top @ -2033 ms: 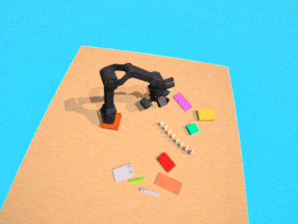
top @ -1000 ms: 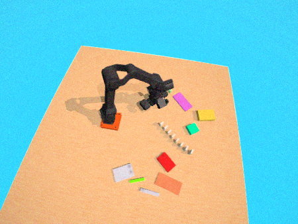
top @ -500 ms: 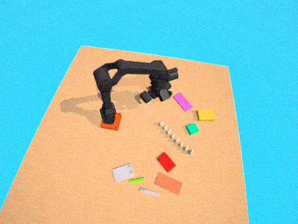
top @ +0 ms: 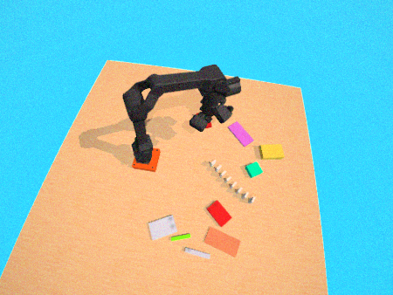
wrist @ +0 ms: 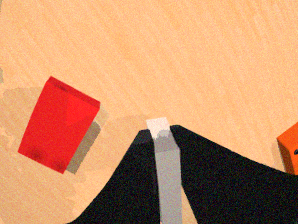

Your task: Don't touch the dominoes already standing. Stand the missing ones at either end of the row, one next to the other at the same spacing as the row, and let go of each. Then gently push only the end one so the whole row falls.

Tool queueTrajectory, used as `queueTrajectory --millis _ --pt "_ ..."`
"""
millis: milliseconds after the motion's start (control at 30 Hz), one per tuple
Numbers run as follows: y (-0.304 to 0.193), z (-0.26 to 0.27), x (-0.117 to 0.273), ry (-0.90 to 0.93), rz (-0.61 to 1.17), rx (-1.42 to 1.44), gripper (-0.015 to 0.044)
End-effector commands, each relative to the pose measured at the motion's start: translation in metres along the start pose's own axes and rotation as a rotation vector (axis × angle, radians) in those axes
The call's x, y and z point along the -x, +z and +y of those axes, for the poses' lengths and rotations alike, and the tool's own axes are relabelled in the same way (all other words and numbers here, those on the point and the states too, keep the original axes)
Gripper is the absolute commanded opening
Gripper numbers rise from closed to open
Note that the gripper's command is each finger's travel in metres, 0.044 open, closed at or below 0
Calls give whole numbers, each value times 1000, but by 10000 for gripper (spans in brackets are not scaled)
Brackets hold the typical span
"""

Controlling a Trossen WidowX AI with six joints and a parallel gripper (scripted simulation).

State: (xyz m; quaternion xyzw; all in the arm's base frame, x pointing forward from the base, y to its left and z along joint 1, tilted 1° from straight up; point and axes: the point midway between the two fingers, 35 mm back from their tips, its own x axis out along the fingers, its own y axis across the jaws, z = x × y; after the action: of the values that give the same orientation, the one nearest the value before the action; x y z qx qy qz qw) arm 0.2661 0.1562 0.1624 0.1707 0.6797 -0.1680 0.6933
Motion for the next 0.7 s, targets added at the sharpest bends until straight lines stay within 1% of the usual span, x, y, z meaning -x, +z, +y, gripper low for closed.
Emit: queueTrajectory --millis 0,367,533,667 --pt "4 6 2 3 0 412 23" --pt "14 18 2 3 -3 1483 23" --pt "16 21 2 2 -4 1777 23" --pt "17 21 2 2 -4 1833 23"
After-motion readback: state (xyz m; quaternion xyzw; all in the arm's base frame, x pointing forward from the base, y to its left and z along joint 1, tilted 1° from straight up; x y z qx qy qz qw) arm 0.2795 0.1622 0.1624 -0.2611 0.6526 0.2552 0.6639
